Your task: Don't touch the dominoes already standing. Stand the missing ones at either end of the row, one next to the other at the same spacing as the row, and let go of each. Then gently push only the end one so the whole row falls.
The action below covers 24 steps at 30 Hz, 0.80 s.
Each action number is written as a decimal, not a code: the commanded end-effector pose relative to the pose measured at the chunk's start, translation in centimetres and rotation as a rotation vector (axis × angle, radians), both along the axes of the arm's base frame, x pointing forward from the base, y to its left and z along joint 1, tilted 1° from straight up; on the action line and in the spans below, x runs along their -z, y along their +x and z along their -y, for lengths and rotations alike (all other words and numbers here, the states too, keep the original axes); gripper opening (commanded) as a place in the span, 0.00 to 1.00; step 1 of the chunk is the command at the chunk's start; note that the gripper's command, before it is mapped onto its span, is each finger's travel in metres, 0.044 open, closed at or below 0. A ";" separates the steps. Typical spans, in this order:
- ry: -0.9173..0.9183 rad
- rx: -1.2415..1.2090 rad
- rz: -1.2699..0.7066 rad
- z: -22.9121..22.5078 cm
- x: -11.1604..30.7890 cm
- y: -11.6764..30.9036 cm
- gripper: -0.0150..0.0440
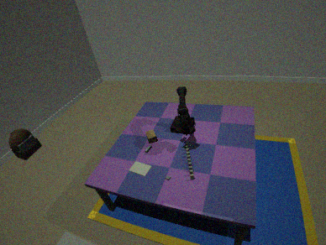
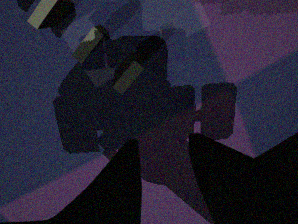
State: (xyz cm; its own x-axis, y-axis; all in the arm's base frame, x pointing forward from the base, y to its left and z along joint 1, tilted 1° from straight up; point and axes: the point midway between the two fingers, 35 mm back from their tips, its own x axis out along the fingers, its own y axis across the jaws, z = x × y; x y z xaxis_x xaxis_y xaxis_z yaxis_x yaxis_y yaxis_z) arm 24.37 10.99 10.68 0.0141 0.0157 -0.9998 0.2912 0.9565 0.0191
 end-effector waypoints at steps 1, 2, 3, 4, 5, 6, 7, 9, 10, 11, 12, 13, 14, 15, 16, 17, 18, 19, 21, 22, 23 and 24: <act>0.012 0.626 -0.007 0.8 2.5 -1.5 0.29; 0.013 0.707 -0.009 0.9 2.8 -1.7 0.25; 0.014 0.756 -0.010 0.9 3.0 -1.8 0.25; 0.014 0.772 -0.010 0.9 3.0 -1.8 0.25; 0.014 0.772 -0.010 0.9 3.0 -1.8 0.25; 0.014 0.772 -0.010 0.9 3.0 -1.8 0.25; 0.014 0.772 -0.010 0.9 3.0 -1.8 0.25; 0.014 0.772 -0.010 0.9 3.0 -1.8 0.25; 0.014 0.772 -0.010 0.9 3.0 -1.8 0.25; 0.014 0.772 -0.010 0.9 3.0 -1.8 0.25; 0.014 0.772 -0.010 0.9 3.0 -1.8 0.25; 0.014 0.772 -0.010 0.9 3.0 -1.8 0.25; 0.014 0.772 -0.010 0.9 3.0 -1.8 0.25; 0.014 0.772 -0.010 0.9 3.0 -1.8 0.25; 0.014 0.772 -0.010 0.9 3.0 -1.8 0.25; 0.014 0.772 -0.010 0.9 3.0 -1.8 0.25; 0.014 0.772 -0.010 0.9 3.0 -1.8 0.25; 0.014 0.772 -0.010 0.9 3.0 -1.8 0.25; 0.014 0.772 -0.010 0.9 3.0 -1.8 0.25; 0.014 0.772 -0.010 0.9 3.0 -1.8 0.25; 0.014 0.772 -0.010 0.9 3.0 -1.8 0.25; 0.014 0.772 -0.010 0.9 3.0 -1.8 0.25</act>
